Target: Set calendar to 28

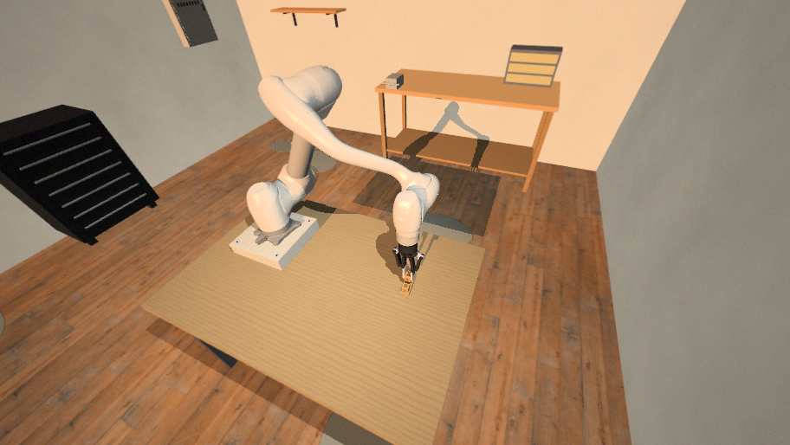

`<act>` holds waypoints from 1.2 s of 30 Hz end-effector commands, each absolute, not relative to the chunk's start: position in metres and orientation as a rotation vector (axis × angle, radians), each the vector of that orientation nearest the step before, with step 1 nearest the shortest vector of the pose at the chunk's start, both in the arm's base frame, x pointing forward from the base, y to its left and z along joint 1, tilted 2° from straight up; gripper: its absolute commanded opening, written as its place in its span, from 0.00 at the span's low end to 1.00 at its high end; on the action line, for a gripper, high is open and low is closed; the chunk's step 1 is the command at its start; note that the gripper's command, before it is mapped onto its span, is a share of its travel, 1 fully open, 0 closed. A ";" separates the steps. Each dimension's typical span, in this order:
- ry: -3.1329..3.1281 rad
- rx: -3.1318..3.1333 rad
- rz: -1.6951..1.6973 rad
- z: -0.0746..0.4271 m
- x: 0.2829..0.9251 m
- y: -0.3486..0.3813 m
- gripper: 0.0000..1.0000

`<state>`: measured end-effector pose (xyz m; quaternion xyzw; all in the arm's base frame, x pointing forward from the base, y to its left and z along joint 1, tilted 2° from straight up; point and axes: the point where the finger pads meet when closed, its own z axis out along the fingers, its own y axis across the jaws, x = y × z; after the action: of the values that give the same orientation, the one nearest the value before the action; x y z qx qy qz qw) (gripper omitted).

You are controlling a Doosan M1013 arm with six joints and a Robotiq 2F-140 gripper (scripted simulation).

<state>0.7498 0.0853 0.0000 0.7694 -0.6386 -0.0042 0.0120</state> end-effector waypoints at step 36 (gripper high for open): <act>-1.974 2.407 -0.015 -0.004 0.746 0.080 0.24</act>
<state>0.7491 0.0824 -0.0008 0.7711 -0.6365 -0.0046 0.0124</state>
